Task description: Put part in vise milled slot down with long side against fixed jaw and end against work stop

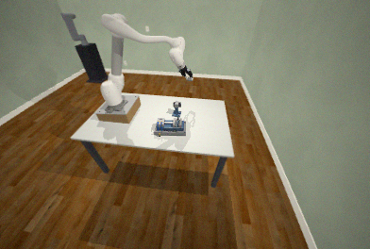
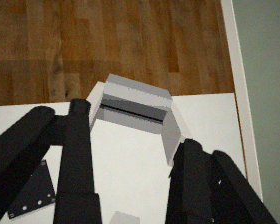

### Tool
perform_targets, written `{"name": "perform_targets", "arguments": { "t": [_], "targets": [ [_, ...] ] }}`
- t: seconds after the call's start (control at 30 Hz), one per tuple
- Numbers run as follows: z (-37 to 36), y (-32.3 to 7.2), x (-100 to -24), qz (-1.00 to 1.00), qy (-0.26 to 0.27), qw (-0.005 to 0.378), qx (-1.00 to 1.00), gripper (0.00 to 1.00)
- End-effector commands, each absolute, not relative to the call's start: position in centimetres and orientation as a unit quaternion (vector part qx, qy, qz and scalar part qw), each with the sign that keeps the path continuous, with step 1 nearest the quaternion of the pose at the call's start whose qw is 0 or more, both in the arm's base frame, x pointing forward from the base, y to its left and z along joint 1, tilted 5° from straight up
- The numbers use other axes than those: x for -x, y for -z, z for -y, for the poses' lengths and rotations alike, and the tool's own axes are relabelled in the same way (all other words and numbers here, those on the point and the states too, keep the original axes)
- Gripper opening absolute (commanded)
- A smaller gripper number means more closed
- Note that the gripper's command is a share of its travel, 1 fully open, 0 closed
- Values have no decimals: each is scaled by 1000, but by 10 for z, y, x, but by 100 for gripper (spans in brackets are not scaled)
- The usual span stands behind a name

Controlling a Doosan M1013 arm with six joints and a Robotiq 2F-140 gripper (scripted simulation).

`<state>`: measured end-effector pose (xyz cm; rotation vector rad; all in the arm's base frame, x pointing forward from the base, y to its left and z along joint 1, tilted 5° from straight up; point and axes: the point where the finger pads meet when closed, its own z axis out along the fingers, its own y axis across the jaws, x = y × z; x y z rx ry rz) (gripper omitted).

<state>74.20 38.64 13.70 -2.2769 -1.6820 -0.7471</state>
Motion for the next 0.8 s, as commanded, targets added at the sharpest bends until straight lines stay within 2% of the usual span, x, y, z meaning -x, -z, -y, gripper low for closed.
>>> {"name": "perform_targets", "arguments": {
  "t": [0.0, 0.47, 0.77],
  "targets": [
    [-389, -147, -757, 540, 281, 111, 786, 0],
    [-366, -195, -844, 350, 391, 115, 844, 0],
    [-330, -214, -882, 233, 430, 108, 866, 0]
  ]
}}
